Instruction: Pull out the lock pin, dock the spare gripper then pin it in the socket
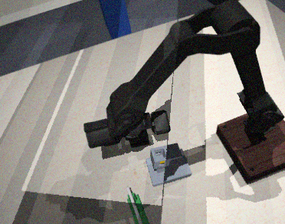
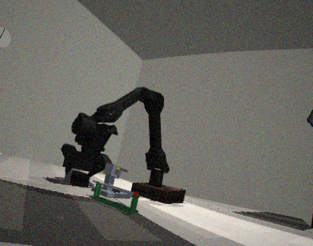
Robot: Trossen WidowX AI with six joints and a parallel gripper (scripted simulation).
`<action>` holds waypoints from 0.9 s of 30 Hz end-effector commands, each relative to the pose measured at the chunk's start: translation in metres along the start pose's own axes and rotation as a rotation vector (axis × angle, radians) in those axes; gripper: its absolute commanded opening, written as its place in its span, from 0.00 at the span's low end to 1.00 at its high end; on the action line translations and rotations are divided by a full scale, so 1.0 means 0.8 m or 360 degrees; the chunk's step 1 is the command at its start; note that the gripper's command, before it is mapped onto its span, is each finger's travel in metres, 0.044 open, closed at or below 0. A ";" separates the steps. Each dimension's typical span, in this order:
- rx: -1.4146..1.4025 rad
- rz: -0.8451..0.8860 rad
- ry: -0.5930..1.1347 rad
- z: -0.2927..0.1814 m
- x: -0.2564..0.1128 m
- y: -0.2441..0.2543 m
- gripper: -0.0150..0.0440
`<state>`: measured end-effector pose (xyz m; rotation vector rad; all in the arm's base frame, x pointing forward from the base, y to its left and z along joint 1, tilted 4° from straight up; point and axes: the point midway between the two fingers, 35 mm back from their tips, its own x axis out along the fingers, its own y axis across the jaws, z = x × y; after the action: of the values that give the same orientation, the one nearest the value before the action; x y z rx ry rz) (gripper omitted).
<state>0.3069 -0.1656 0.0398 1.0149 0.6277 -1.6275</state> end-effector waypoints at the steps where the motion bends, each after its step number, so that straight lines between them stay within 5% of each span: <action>1: 0.0002 0.0001 -0.0008 -0.003 0.007 0.000 1.00; 14: 0.0002 0.0000 -0.0008 -0.014 0.027 -0.001 1.00; 21: 0.0002 0.0000 -0.0008 -0.014 0.027 -0.001 0.69; 27: 0.0002 0.0000 -0.0008 -0.014 0.027 -0.002 0.62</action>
<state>0.3076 -0.1663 0.0151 1.0151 0.6270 -1.6287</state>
